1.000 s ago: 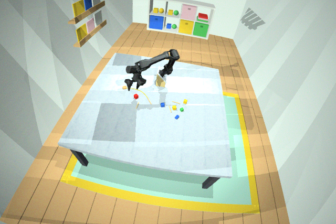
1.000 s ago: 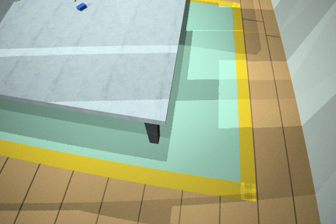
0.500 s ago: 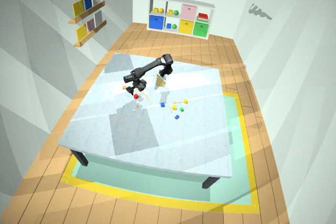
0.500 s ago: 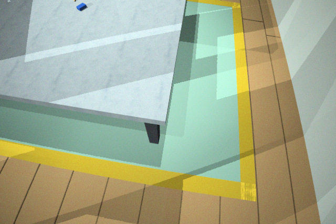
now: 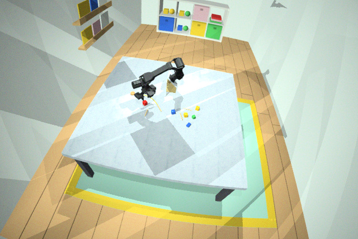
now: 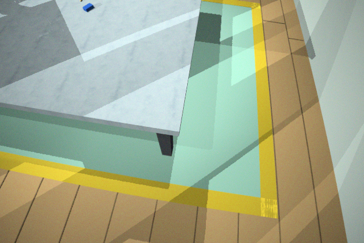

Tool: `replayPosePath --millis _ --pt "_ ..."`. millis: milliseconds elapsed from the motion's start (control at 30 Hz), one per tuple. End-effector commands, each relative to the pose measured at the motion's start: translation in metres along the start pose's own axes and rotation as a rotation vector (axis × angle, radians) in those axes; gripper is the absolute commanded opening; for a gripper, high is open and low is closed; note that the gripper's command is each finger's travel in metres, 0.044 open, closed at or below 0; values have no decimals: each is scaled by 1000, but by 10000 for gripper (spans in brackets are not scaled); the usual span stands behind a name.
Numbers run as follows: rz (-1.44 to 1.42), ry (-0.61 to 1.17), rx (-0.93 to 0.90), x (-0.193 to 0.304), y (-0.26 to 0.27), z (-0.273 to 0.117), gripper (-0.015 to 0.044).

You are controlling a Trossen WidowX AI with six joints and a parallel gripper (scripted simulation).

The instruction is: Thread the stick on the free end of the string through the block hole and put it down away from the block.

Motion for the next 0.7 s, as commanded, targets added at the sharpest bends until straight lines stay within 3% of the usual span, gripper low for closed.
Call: replayPosePath --millis 0,33,333,667 --pt "0 0 0 0 0 0 244" --pt "0 0 0 0 0 0 244" --pt "0 0 0 0 0 0 8" --pt "0 0 0 0 0 0 0"
Point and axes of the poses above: the point midway between the two fingers, 35 mm back from their tips, its own z axis out along the fingers, its own y axis across the jaws, x = y × z, the point moved 8 cm from there along -z, back along the fingers, and after that the axes turned 7 degrees about -z, right-handed, at the moved point
